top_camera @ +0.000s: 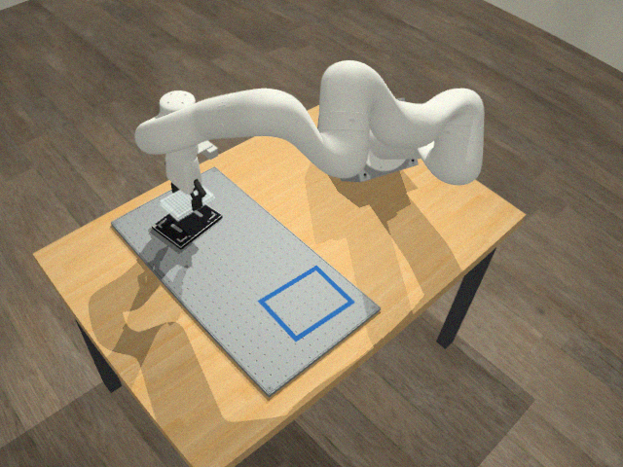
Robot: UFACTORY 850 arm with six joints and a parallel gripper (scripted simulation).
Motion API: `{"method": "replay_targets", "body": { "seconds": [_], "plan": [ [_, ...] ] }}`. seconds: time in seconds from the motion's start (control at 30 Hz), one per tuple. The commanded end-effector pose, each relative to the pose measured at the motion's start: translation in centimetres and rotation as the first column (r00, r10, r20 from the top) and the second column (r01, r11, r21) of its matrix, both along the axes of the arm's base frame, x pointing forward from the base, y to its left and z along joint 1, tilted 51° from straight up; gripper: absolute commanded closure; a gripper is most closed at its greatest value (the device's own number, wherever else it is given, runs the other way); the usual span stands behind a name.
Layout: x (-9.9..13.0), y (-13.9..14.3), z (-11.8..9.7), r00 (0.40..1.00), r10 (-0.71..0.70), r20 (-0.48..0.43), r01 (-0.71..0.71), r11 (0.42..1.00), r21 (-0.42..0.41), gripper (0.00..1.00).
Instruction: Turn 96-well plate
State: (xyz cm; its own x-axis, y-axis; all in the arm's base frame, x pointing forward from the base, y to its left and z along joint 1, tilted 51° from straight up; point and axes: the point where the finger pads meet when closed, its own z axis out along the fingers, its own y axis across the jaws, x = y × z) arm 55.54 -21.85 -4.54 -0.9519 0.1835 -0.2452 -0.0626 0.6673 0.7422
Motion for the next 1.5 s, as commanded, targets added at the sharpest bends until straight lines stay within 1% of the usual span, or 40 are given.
{"method": "replay_targets", "body": {
  "seconds": [0.0, 0.5, 0.57, 1.07, 1.13, 1.47],
  "plan": [
    [-0.1, 0.5, 0.6, 0.997, -0.052, -0.063, 0.053, 0.998, 0.021, 1.0],
    [-1.0, 4.0, 4.0, 0.996, -0.059, -0.072, 0.061, 0.998, 0.024, 1.0],
    [-1.0, 4.0, 4.0, 0.996, -0.059, -0.072, 0.061, 0.998, 0.024, 1.0],
    [-1.9, 7.6, 7.5, 0.996, -0.059, -0.072, 0.061, 0.998, 0.024, 1.0],
    [-1.9, 7.6, 7.5, 0.996, -0.059, -0.072, 0.061, 0.998, 0.024, 1.0],
    [-2.5, 9.9, 9.7, 0.996, -0.059, -0.072, 0.061, 0.998, 0.024, 1.0]
  ]
}}
